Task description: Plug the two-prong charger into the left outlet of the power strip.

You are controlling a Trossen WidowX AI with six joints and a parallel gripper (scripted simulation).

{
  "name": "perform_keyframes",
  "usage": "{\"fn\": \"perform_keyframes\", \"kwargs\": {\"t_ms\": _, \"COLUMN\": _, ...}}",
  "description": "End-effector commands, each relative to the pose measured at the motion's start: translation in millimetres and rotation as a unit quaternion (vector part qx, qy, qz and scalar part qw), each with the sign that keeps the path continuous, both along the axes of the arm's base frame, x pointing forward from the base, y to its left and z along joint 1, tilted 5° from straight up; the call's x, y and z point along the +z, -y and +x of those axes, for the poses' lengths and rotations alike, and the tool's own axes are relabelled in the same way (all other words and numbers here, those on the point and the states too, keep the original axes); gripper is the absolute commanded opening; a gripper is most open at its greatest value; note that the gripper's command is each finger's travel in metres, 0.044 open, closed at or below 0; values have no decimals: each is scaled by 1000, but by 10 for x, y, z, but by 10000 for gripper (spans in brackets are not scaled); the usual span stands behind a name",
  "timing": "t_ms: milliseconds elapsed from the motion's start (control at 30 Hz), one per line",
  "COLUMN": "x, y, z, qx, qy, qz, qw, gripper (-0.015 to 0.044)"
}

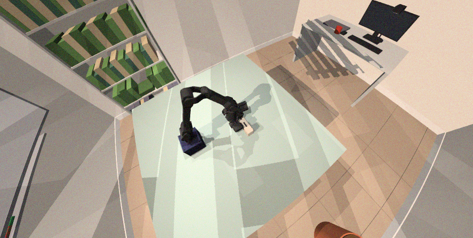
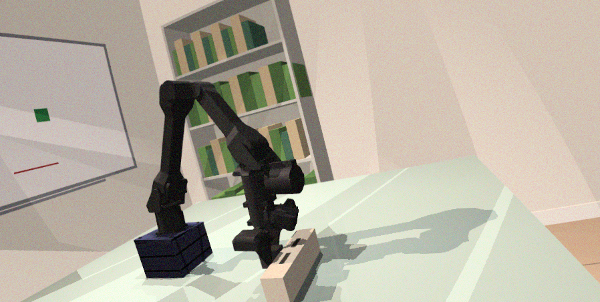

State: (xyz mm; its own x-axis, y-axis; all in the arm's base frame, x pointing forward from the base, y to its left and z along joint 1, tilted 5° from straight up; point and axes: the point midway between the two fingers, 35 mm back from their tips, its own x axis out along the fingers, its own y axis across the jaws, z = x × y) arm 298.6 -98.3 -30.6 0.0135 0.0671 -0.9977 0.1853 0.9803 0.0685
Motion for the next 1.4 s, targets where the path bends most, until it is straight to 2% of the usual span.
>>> {"fn": "perform_keyframes", "kwargs": {"t_ms": 0, "x": 4, "y": -6, "z": 4, "qx": -2, "qy": 0, "qz": 2, "qw": 1000, "gripper": 0}}
{"fn": "perform_keyframes", "kwargs": {"t_ms": 1367, "x": 9, "y": 7, "z": 74, "qx": -2, "qy": 0, "qz": 2, "qw": 1000, "gripper": 0}}
